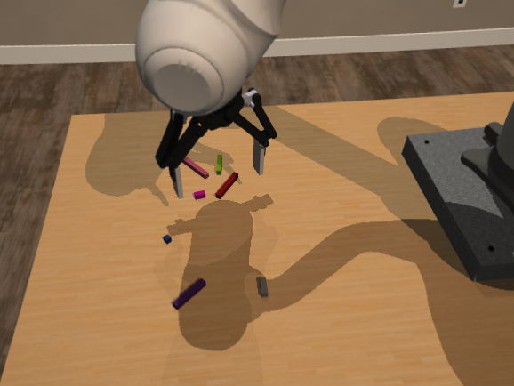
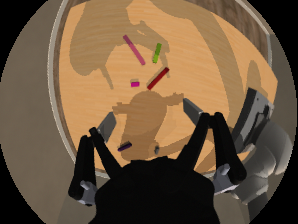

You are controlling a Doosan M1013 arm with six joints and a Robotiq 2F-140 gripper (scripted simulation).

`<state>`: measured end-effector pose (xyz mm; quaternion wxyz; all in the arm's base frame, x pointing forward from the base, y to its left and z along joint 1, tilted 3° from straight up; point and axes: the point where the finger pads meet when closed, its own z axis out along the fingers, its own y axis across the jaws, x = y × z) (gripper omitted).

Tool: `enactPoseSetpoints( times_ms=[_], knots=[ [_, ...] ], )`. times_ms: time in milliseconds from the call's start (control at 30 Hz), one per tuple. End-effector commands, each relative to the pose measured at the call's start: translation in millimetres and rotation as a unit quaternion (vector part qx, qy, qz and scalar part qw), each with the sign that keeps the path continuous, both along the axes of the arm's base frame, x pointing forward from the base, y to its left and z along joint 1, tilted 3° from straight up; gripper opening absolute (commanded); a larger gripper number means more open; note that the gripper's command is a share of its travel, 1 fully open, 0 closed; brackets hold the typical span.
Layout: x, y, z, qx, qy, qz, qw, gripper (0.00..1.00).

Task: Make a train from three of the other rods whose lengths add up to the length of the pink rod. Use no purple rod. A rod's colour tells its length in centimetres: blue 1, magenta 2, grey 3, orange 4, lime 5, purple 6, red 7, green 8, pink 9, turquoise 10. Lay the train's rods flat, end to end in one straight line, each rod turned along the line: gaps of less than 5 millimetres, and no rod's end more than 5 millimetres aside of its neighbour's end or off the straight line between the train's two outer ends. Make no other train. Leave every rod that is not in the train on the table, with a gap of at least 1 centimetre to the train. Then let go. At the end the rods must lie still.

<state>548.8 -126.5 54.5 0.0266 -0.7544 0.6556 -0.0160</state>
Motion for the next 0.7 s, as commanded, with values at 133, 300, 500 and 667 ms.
enactPoseSetpoints(
  times_ms=[133, 300, 500, 667],
  knots=[
    [-4, -22, -2, 0.005, 0.005, -0.152, 0.988, 1.0],
    [-4, -23, -2, 0.005, 0.005, -0.157, 0.988, 1.0],
    [-4, -23, -2, 0.005, 0.005, -0.157, 0.988, 1.0],
    [-4, -23, -2, 0.005, 0.005, -0.157, 0.988, 1.0]
  ],
)
